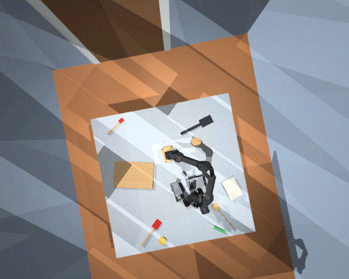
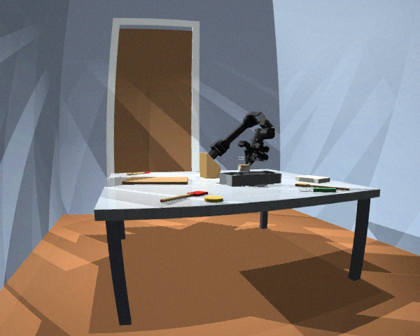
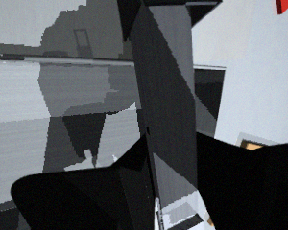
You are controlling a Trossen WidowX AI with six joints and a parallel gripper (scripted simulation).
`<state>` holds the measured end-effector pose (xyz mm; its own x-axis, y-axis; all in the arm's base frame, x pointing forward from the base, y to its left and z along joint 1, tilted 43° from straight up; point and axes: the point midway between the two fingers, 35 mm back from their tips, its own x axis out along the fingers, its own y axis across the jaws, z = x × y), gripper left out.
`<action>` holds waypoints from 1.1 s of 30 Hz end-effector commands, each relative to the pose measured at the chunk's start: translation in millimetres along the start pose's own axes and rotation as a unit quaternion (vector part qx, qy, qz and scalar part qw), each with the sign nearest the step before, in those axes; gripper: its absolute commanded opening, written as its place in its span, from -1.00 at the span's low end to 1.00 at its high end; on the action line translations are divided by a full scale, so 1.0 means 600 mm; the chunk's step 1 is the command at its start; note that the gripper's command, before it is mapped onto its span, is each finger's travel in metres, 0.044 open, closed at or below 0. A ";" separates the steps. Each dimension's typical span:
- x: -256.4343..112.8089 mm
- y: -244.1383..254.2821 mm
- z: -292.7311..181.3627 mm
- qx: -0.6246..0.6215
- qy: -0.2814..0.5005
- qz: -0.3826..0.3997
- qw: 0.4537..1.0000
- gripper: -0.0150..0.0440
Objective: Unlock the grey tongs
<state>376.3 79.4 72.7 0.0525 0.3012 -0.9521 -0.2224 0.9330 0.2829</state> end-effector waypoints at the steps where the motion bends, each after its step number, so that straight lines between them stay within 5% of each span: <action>1: 0.003 -0.009 0.002 0.000 0.005 0.042 0.999 -1.00; 14: 0.005 -0.020 0.005 0.002 -0.010 0.223 0.975 -1.00; 25: 0.010 -0.019 0.001 0.007 -0.004 0.222 0.975 -1.00; 33: 0.026 -0.099 -0.003 0.104 0.015 0.208 0.972 -1.00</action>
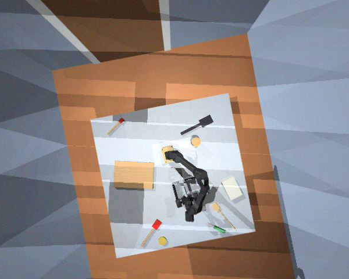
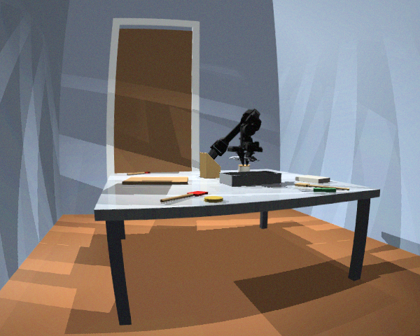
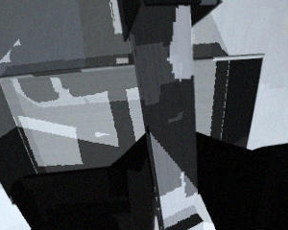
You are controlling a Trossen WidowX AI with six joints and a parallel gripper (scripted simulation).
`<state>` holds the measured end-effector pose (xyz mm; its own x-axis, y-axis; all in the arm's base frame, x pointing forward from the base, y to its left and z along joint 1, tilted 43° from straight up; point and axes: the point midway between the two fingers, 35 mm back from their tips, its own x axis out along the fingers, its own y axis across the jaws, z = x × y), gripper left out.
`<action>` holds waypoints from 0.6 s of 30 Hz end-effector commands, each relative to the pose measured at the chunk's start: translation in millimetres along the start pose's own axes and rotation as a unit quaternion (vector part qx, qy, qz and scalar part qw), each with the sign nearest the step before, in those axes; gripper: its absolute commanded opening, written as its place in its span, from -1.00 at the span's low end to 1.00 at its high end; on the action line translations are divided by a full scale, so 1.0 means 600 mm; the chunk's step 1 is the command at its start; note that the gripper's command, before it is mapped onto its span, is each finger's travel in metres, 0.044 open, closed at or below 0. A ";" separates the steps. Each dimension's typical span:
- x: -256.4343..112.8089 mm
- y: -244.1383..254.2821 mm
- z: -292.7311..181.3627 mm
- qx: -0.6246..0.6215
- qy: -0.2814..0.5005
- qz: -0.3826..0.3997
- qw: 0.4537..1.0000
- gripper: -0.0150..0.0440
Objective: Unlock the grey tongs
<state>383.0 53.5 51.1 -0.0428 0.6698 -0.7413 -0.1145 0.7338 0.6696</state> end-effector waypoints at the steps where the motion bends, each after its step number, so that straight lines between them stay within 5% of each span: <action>1: -0.019 -0.057 0.004 0.068 -0.007 -0.010 0.998 -1.00; 18: -0.071 -0.269 -0.038 0.326 -0.016 -0.017 0.945 -1.00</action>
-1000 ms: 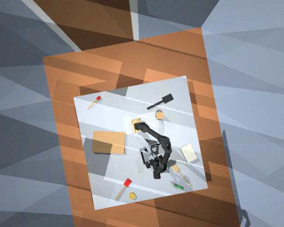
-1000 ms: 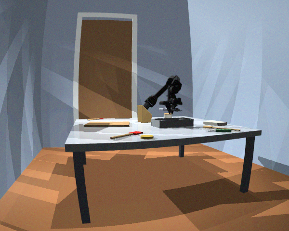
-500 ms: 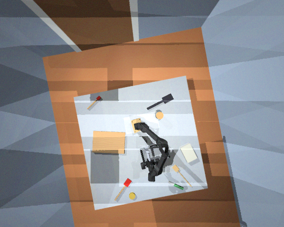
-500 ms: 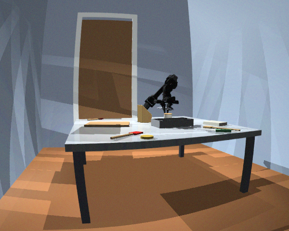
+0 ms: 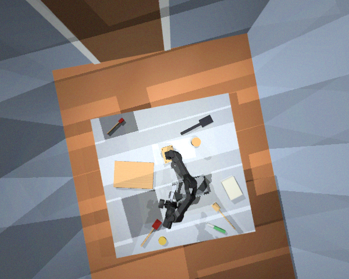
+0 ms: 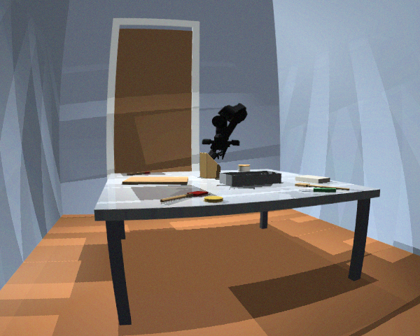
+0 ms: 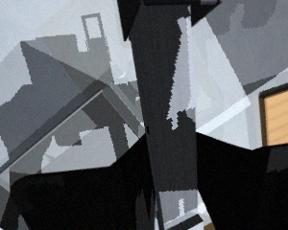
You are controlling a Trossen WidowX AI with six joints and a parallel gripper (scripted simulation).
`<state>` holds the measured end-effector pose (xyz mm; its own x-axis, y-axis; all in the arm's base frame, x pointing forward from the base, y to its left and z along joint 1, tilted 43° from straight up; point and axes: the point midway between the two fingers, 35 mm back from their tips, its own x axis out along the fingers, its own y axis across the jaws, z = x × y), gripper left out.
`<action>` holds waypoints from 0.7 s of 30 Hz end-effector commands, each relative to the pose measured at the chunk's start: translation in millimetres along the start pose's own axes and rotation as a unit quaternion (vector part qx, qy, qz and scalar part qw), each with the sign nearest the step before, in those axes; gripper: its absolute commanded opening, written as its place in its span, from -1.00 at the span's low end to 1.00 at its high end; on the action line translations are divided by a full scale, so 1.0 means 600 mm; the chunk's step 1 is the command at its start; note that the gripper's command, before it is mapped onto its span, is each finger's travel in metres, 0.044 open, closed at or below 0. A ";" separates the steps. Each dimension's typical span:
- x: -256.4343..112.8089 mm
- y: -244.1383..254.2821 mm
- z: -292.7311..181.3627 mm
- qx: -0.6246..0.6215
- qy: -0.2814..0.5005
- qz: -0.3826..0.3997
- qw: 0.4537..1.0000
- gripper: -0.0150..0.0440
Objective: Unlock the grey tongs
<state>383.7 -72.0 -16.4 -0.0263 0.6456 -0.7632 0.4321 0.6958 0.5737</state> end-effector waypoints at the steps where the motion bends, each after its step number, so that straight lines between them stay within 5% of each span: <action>1: -0.015 -0.053 0.016 0.068 -0.004 -0.001 0.998 -1.00; 14: -0.034 -0.228 0.021 0.295 0.012 0.011 0.956 -1.00; 21: -0.035 -0.242 0.019 0.313 0.012 0.012 0.950 -1.00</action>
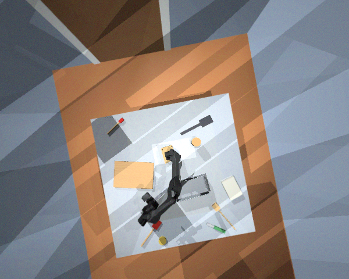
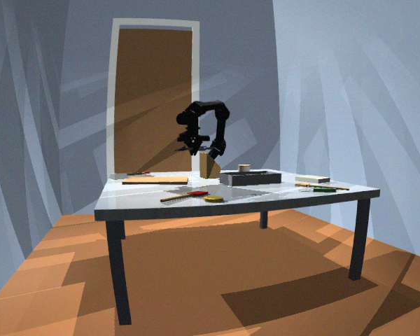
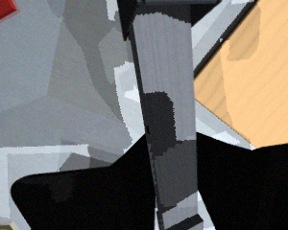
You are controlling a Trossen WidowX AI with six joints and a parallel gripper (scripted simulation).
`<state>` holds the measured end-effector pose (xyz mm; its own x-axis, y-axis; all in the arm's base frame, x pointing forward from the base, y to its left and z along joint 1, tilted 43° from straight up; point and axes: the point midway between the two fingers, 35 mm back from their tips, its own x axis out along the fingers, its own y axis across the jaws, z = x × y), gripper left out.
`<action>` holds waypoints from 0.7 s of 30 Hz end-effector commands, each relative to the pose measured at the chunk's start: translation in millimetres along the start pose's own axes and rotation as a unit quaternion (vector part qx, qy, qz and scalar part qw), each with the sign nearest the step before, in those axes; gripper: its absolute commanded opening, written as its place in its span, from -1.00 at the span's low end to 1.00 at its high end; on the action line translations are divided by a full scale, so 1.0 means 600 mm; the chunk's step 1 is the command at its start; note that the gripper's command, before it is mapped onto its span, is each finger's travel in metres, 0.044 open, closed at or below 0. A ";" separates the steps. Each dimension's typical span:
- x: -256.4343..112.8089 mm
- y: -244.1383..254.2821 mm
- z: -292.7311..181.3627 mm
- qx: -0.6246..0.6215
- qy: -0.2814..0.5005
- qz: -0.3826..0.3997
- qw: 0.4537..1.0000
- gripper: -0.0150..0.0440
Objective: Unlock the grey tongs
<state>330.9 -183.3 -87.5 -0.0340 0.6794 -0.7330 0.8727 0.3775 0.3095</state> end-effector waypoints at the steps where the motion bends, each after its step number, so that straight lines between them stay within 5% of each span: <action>1: -0.009 -0.008 0.010 0.019 -0.007 0.000 1.000 -1.00; 21: -0.037 -0.249 0.068 0.324 -0.023 -0.001 0.946 -1.00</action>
<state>237.6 -265.6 -135.3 -0.0317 0.6574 -0.7528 0.9978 -0.0225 -0.0616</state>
